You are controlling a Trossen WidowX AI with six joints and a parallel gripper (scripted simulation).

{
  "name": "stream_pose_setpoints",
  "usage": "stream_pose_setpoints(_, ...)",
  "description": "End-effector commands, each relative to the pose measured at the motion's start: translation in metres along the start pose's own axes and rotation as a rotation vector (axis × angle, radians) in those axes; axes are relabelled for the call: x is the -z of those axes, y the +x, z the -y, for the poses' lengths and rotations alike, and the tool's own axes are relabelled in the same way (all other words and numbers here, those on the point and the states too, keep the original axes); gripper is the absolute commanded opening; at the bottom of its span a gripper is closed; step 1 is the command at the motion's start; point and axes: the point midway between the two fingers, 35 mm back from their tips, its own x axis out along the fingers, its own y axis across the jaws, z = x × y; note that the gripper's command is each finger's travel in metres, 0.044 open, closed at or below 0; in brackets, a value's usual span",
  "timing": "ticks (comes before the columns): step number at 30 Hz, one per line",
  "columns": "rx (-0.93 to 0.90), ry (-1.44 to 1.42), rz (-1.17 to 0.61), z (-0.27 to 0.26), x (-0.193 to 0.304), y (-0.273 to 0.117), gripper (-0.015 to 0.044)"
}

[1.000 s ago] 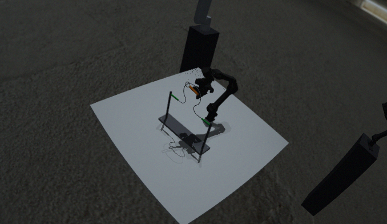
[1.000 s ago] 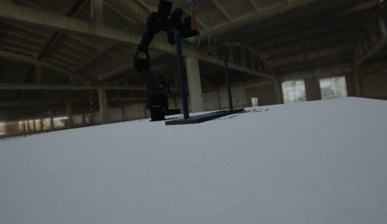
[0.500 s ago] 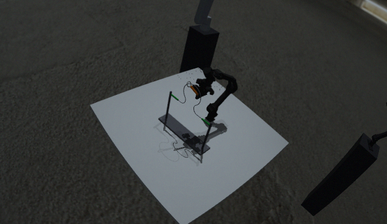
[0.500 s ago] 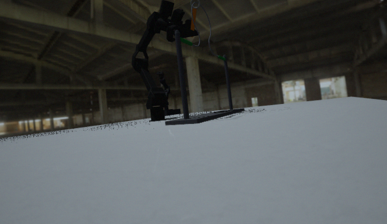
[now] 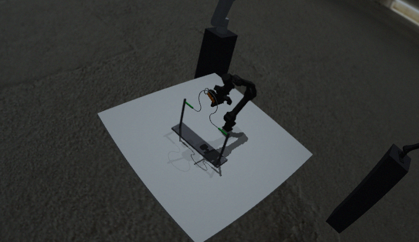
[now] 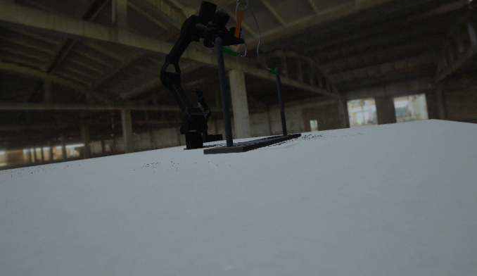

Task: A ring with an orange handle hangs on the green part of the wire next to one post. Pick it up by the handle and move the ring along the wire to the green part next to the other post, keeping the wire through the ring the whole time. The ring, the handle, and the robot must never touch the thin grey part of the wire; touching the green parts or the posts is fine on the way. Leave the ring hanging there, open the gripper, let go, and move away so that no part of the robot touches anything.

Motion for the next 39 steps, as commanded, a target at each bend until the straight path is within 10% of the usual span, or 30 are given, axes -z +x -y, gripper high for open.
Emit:
stream_pose_setpoints(1, 0.025, -0.049, 0.015, 0.000, -0.002, -0.001, -0.0150)
stream_pose_setpoints(39, 0.267, -0.466, 0.073, 0.012, -0.005, -0.001, -0.0150)
